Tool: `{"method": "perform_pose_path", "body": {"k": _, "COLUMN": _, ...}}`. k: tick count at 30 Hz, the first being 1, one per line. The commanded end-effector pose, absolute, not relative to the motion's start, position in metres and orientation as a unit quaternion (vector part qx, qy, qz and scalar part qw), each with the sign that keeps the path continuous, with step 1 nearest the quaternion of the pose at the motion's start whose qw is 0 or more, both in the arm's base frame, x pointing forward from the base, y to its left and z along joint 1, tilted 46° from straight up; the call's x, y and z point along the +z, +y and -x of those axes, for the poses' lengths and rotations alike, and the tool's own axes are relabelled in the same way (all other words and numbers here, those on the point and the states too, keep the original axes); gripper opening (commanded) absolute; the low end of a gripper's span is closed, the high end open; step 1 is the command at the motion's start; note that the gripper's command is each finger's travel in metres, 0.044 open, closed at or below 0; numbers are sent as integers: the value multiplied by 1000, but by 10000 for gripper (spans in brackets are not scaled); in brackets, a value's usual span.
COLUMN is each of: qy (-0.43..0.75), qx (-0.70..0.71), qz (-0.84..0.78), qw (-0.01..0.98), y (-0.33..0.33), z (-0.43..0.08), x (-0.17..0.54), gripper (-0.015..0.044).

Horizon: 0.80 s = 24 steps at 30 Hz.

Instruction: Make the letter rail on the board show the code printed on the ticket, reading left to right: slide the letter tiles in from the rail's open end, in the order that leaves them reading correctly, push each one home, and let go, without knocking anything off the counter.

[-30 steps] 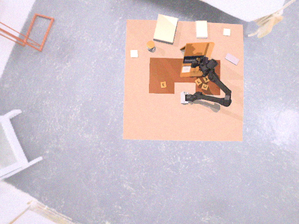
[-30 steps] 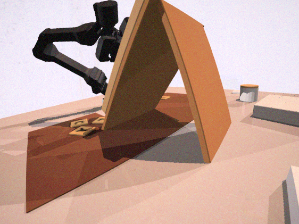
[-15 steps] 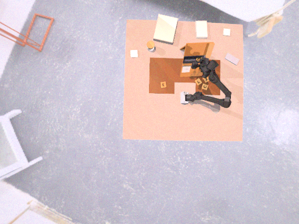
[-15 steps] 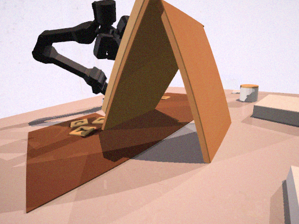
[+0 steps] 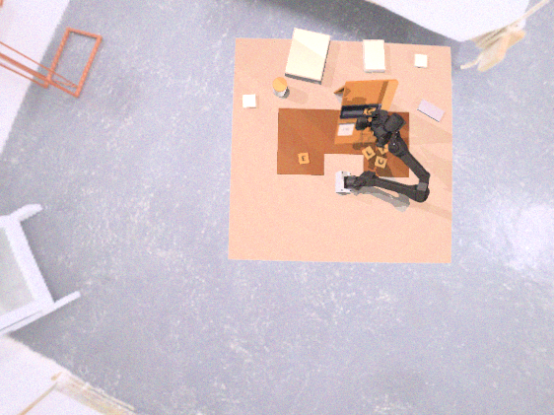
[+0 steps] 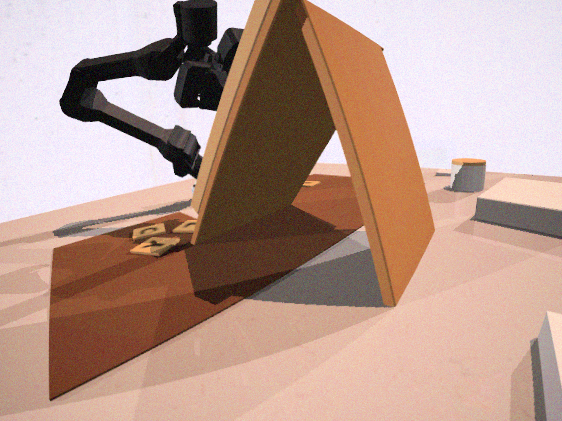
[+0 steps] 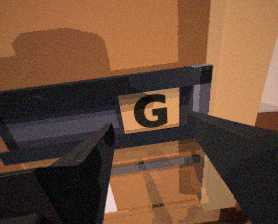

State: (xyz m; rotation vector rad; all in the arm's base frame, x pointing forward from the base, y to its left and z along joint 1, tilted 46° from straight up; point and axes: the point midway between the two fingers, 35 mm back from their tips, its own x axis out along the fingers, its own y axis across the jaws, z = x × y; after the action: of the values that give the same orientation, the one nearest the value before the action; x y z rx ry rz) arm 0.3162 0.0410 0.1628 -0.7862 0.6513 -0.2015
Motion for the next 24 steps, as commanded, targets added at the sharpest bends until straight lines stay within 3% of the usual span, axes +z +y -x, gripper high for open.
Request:
{"method": "perform_pose_path", "body": {"k": 1, "qy": 310, "qx": -99, "qz": 374, "qw": 868, "y": 42, "z": -314, "x": 165, "gripper": 295}}
{"method": "perform_pose_path", "body": {"k": 24, "qy": 311, "qx": -99, "qz": 374, "qw": 868, "y": 48, "z": -302, "x": 170, "gripper": 295}}
